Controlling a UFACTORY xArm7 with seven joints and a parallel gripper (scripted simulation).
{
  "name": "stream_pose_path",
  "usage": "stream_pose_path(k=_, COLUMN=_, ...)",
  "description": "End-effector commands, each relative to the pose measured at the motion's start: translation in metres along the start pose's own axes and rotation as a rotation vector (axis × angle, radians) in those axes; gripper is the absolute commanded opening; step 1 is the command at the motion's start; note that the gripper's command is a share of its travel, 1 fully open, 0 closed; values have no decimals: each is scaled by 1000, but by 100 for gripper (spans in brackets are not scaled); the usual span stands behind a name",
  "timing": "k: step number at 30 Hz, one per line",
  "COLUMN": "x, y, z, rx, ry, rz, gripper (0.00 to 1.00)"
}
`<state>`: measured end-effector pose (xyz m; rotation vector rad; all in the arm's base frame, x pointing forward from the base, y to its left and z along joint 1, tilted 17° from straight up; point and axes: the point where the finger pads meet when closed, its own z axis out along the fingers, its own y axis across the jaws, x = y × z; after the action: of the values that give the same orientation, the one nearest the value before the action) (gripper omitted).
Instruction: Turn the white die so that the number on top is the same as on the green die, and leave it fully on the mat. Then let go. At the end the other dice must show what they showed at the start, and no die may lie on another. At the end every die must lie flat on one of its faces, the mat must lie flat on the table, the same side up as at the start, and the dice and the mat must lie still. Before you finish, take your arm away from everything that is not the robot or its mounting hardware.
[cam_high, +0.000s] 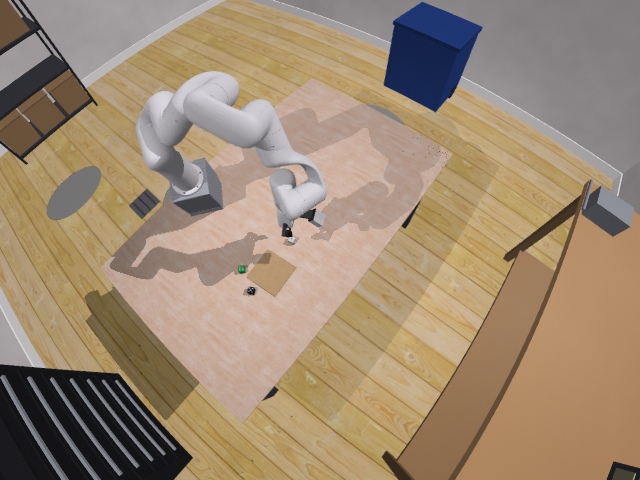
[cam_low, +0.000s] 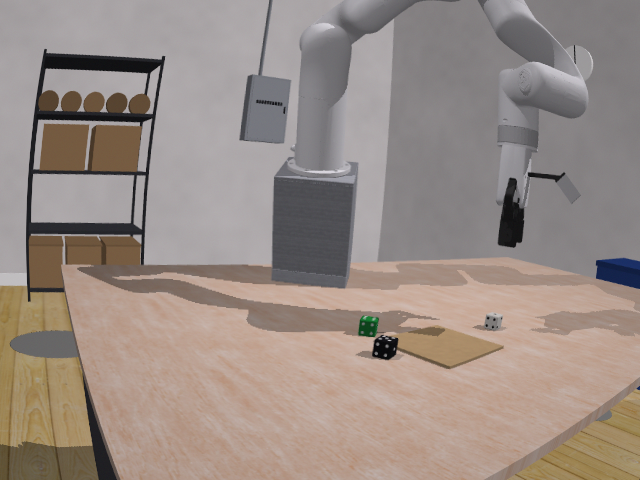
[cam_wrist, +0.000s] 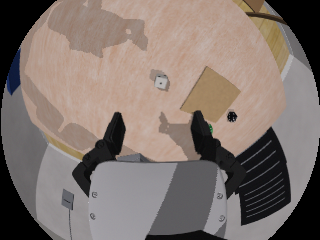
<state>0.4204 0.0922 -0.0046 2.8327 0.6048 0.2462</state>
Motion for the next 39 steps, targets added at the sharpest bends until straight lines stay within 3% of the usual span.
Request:
stream_pose_path(k=1, x=-4, y=3, z=1, rx=-6, ry=4, rz=145, gripper=100)
stream_pose_path(k=7, x=-8, y=6, z=2, rx=-7, ry=7, rz=263, gripper=100)
stream_pose_path(k=33, x=-8, y=6, z=3, rx=-7, ry=7, rz=263, gripper=100)
stream_pose_path(k=39, x=-5, y=6, z=31, rx=-9, ry=6, rz=262, gripper=100)
